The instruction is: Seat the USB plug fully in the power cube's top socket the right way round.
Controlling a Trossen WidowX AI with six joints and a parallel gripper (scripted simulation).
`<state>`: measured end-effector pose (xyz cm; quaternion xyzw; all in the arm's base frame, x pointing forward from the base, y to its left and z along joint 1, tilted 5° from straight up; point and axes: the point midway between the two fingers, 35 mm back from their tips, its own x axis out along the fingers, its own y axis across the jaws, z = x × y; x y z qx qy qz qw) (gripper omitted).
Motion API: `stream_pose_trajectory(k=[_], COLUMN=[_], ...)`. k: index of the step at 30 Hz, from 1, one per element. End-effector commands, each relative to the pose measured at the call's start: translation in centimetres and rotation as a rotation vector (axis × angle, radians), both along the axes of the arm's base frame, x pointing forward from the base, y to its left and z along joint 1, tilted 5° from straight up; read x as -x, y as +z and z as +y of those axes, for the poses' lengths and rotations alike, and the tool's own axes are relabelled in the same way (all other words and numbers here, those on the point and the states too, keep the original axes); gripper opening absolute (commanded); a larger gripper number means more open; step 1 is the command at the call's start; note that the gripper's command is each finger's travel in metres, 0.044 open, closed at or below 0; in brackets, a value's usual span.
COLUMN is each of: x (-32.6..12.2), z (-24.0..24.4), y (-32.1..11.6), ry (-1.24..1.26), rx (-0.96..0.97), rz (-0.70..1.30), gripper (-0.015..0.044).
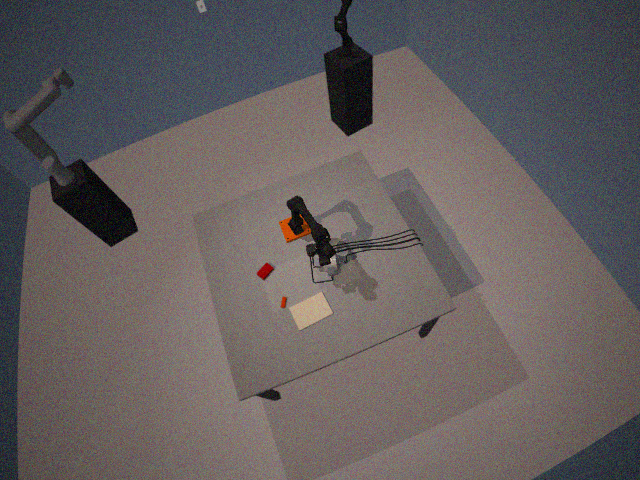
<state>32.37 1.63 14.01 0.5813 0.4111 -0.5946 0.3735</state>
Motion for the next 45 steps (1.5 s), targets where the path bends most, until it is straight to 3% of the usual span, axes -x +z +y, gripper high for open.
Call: stream_pose_trajectory(k=[1, 45], x=[0.00, -0.04], z=[0.01, 0.34], y=[-0.01, -0.50], ry=[0.000, -0.017], rx=[-0.001, -0.025], rz=[0.000, -0.011], gripper=[0.0000, 0.0000])
